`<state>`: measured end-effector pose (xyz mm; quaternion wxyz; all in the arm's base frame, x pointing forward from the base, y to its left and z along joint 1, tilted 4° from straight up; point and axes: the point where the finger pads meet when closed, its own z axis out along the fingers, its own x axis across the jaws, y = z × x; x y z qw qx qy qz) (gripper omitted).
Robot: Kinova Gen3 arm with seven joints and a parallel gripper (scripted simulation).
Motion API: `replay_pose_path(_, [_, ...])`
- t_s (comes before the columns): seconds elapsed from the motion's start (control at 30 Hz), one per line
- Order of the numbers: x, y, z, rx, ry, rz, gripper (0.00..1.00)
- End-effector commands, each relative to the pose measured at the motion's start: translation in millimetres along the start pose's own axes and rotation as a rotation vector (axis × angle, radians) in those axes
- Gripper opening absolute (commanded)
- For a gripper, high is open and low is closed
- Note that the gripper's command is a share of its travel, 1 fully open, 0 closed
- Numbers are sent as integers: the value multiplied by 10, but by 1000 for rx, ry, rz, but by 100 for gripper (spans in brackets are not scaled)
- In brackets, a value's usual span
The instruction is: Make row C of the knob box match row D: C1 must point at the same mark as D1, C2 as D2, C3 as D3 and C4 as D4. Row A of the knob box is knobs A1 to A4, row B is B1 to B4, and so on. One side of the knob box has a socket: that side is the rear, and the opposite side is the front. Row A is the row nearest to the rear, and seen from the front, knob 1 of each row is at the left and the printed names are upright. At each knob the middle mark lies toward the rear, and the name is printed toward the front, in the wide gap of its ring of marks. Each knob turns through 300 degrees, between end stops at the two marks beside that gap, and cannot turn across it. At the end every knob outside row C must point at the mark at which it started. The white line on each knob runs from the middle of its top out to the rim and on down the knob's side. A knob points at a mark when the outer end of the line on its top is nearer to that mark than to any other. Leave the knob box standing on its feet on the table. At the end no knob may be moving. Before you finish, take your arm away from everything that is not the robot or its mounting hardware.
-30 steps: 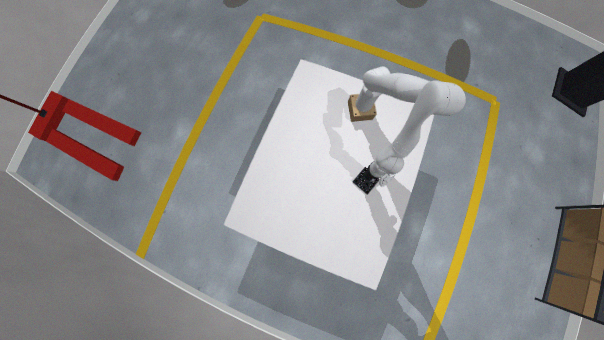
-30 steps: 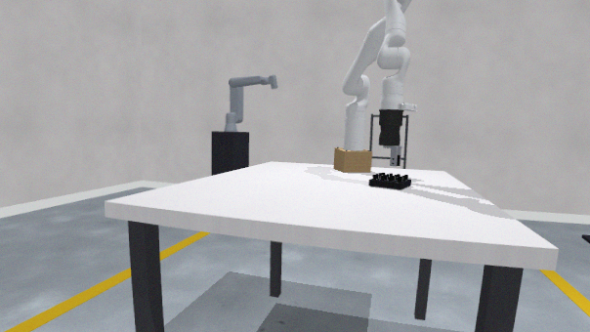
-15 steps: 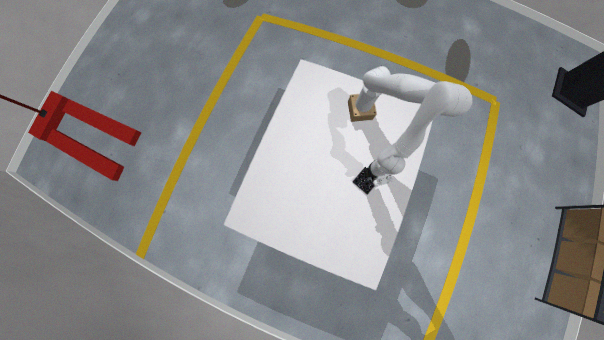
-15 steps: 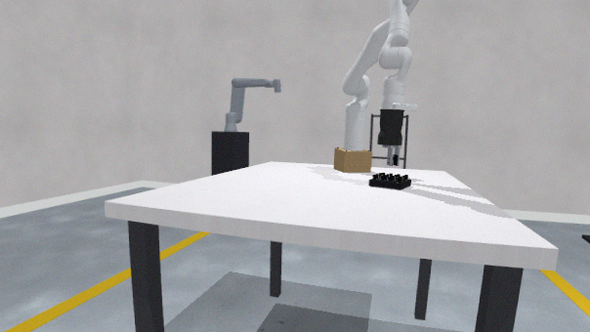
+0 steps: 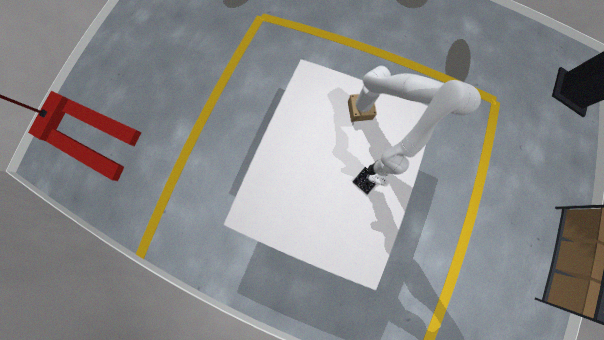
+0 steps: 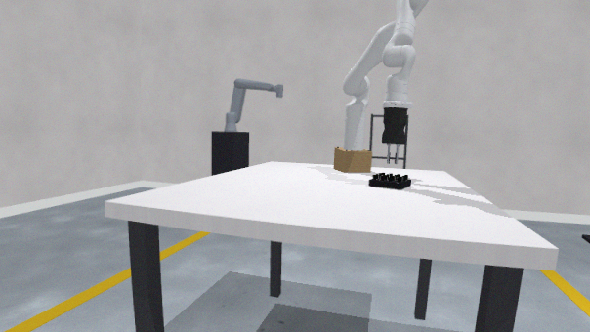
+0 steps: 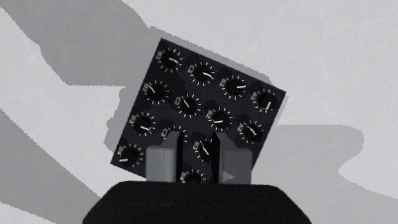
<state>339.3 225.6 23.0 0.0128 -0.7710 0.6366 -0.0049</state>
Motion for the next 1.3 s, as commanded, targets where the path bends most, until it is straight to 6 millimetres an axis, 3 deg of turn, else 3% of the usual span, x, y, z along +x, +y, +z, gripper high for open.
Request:
replay_pose_path(0.0, [-54,19,-10,1,5,56,46])
replay_pose_path(0.43, [-113,21,-99,20,-19,461,46])
replay_pose_path(0.8, [-140,22,-129,25,-29,570,46])
replay_pose_path(1.27, [-144,22,-132,26,-31,583,46])
